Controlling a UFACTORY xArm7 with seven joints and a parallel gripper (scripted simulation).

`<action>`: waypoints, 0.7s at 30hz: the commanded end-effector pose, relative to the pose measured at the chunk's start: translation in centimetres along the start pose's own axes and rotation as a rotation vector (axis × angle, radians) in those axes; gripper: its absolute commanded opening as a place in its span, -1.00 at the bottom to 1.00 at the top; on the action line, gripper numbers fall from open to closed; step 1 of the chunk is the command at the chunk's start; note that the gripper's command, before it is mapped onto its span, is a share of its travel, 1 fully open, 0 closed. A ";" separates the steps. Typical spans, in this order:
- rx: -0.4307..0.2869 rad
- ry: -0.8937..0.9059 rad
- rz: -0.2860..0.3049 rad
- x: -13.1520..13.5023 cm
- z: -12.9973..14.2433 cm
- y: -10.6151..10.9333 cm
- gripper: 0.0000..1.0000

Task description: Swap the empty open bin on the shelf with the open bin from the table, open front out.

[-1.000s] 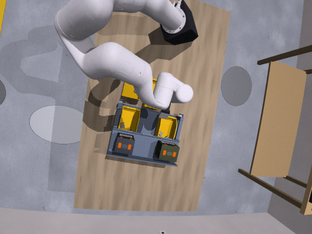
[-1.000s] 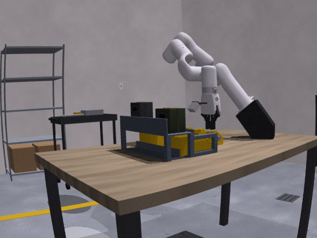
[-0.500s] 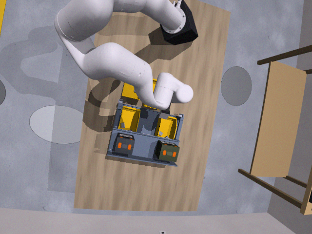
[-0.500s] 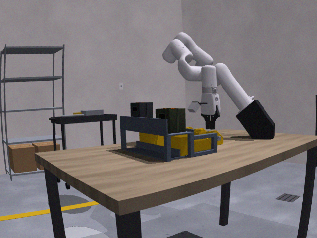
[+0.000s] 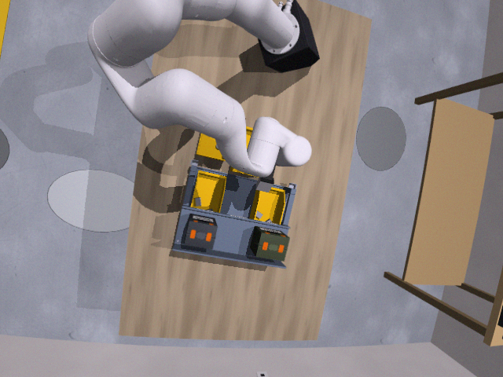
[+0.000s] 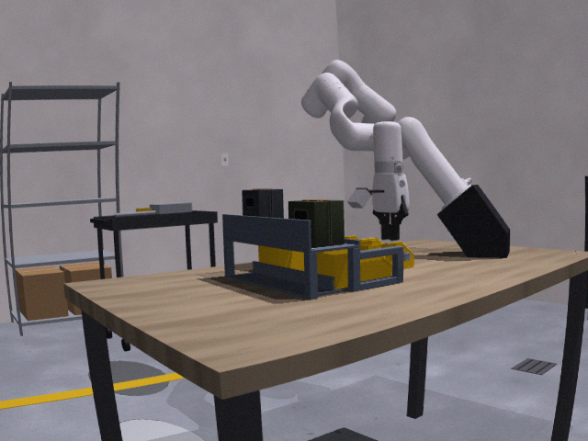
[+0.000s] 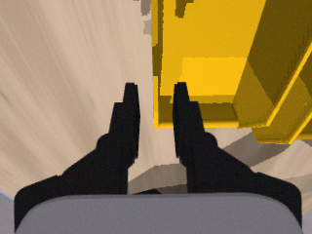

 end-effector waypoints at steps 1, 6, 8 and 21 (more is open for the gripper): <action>0.003 0.001 -0.002 -0.1 -0.1 0.0 -0.49; 0.003 0.001 -0.002 -0.1 -0.1 -0.3 -0.49; 0.003 0.001 -0.002 -0.1 -0.1 -0.5 -0.49; 0.003 0.001 -0.002 -0.1 -0.1 -1.9 -0.49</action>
Point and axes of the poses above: the point where the finger pads meet when closed, its own y axis back along the fingers, its own x axis across the jaws, z = x × y, the point moved 10 cm from there along y, back along the fingers, and after that the axes turned 10 degrees about -y, right-handed, at the moved point
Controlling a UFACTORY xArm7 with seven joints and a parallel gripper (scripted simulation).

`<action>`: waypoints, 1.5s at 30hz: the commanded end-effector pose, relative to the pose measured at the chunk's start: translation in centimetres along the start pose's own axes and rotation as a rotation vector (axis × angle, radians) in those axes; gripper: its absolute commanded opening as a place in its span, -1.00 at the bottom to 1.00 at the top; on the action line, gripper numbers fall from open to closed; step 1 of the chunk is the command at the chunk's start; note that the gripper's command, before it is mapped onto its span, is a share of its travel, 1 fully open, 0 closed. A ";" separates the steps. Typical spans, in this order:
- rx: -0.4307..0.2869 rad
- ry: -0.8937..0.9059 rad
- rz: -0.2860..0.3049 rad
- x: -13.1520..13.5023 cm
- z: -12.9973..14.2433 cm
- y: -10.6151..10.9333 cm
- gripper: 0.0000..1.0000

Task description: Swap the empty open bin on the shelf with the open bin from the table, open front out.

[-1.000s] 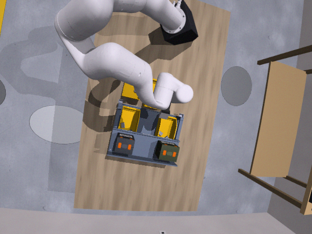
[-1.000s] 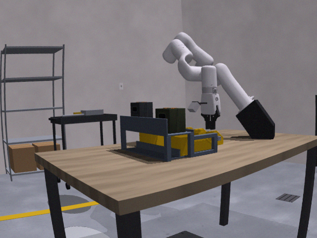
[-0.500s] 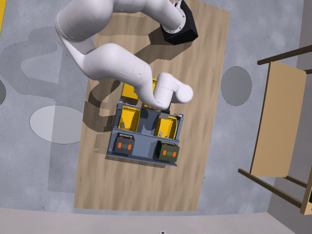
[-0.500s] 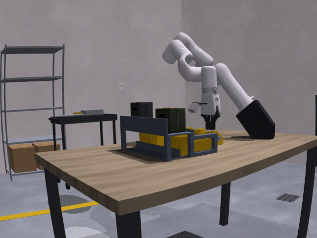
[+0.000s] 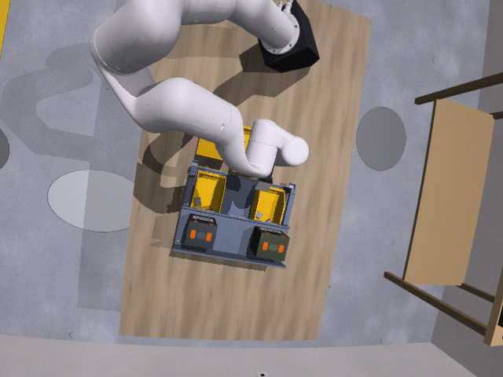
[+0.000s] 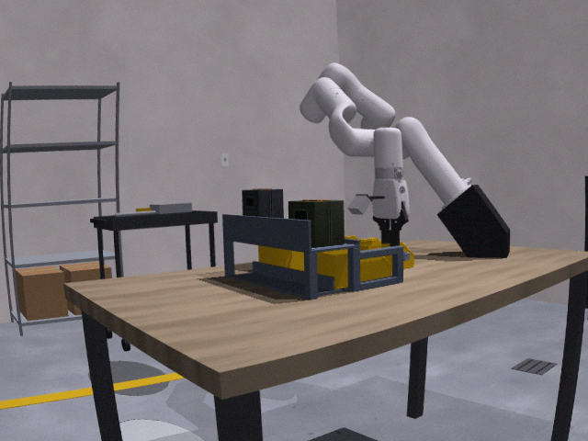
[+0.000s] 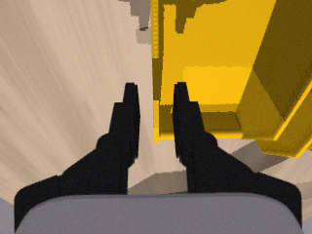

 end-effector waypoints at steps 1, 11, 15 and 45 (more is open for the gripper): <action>0.003 0.000 -0.002 -0.1 -0.1 -0.5 -0.49; 0.003 0.000 -0.002 -0.1 -0.1 -1.9 -0.49; 0.003 0.000 -0.002 -0.1 -0.1 -2.1 -0.49; 0.003 0.000 -0.002 -0.1 -0.1 -2.5 -1.00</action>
Point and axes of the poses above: the point where the finger pads meet when closed, its own y axis back along the fingers, its own x axis across the jaws, z = x × y, the point moved 10 cm from there along y, back along the fingers, and after that the axes turned 10 degrees about -y, right-handed, at the moved point
